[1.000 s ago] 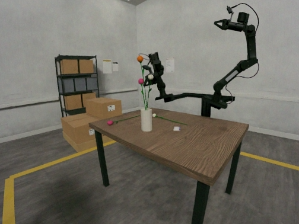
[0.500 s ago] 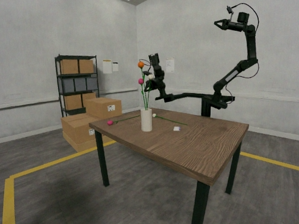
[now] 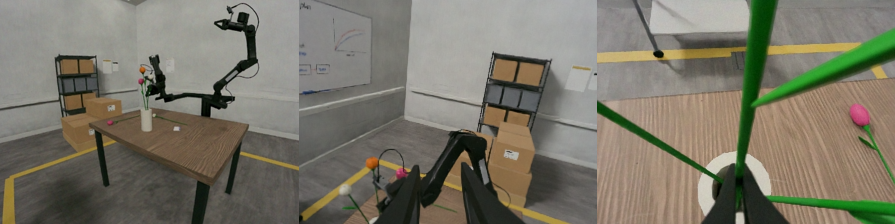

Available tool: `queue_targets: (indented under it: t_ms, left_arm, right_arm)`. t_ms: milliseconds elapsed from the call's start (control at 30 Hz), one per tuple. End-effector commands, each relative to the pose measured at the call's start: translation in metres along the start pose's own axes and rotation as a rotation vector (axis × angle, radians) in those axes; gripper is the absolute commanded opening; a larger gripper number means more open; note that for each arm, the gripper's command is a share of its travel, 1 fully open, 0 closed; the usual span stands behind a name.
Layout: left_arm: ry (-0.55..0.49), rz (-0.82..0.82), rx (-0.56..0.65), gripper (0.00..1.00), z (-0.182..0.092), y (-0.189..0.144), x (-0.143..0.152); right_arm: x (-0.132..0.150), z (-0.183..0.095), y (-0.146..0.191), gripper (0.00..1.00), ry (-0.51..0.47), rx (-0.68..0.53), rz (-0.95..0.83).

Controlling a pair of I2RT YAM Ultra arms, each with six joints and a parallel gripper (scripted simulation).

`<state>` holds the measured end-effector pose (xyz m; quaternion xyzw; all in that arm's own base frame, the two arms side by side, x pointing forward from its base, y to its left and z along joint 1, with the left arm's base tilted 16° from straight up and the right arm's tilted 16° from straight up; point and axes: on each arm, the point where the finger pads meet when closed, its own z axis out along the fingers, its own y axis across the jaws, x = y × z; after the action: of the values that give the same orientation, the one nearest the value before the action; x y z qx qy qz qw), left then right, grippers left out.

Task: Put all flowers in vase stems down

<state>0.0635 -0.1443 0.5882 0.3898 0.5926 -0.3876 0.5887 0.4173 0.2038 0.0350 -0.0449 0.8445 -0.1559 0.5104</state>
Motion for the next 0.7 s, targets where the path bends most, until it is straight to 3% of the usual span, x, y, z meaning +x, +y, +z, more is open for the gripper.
queue_targets:
  t_ms: [0, 200, 333, 667]
  left_arm:
    - [-0.034, -0.004, -0.003, 0.30, -0.010, 0.000, -0.009]
    - [-0.034, -0.004, -0.003, 0.30, -0.010, 0.000, -0.009]
    - [-0.034, -0.004, -0.003, 0.30, -0.010, 0.000, -0.009]
    - [-0.034, -0.004, -0.003, 0.30, -0.010, 0.000, -0.009]
  right_arm:
    - [0.004, 0.008, 0.000, 0.00, -0.024, -0.006, 0.026]
    - [0.004, 0.008, 0.005, 0.00, -0.036, -0.016, 0.032]
    - [0.026, 0.020, 0.001, 0.00, -0.023, -0.007, 0.024]
    - [0.030, 0.026, 0.002, 0.00, -0.028, 0.000, 0.030]
